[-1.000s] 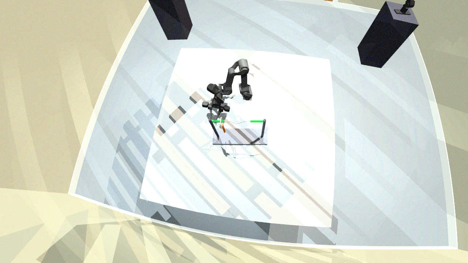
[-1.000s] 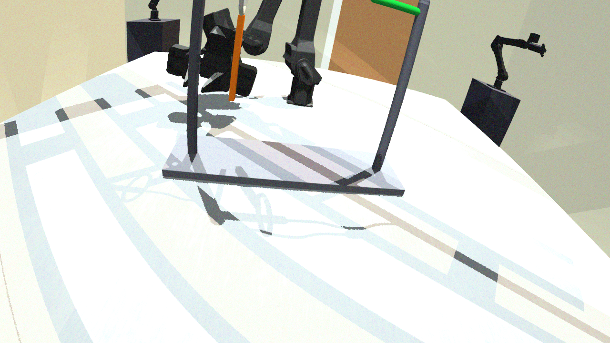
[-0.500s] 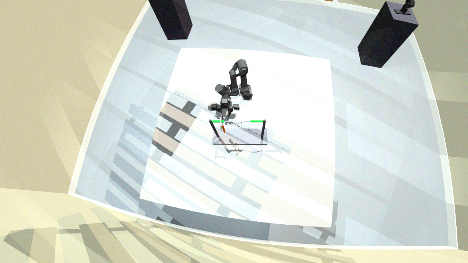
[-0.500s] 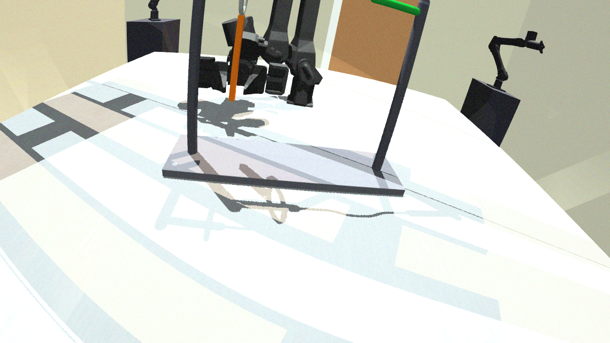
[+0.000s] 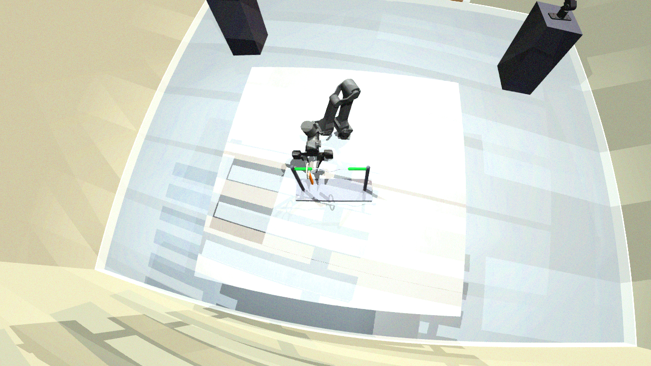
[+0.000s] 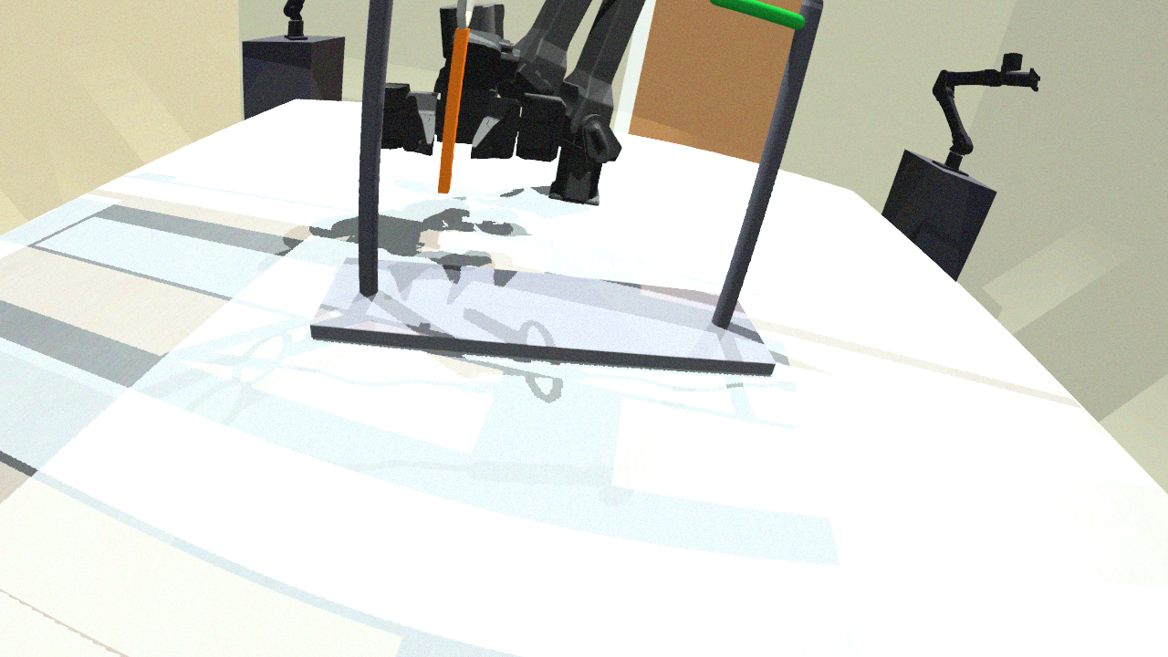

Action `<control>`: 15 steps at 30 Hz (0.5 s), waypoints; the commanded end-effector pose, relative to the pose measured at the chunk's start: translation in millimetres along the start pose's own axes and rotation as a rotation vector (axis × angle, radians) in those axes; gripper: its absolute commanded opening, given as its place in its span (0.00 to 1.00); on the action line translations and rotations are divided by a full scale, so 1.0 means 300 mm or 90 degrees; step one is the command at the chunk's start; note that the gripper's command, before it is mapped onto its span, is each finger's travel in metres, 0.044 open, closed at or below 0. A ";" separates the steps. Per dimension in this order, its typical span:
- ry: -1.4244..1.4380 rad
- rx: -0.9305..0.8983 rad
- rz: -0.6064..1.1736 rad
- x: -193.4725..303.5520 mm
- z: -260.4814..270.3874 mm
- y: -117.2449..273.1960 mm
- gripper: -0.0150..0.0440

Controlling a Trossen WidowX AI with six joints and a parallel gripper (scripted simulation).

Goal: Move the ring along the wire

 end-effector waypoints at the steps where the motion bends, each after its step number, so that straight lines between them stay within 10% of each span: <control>1: 0.000 0.003 -0.007 -0.032 0.009 -0.022 0.53; 15: 0.001 0.003 -0.006 -0.037 0.004 -0.062 0.53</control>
Point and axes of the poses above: the point midway between the two fingers, 35 mm back from their tips, its own y axis back along the fingers, its own z axis across the jaws, x = y × z, the point moved 7 cm from there along y, back along the fingers, and after that the axes turned 8 degrees about -y, right-handed, at the moved point
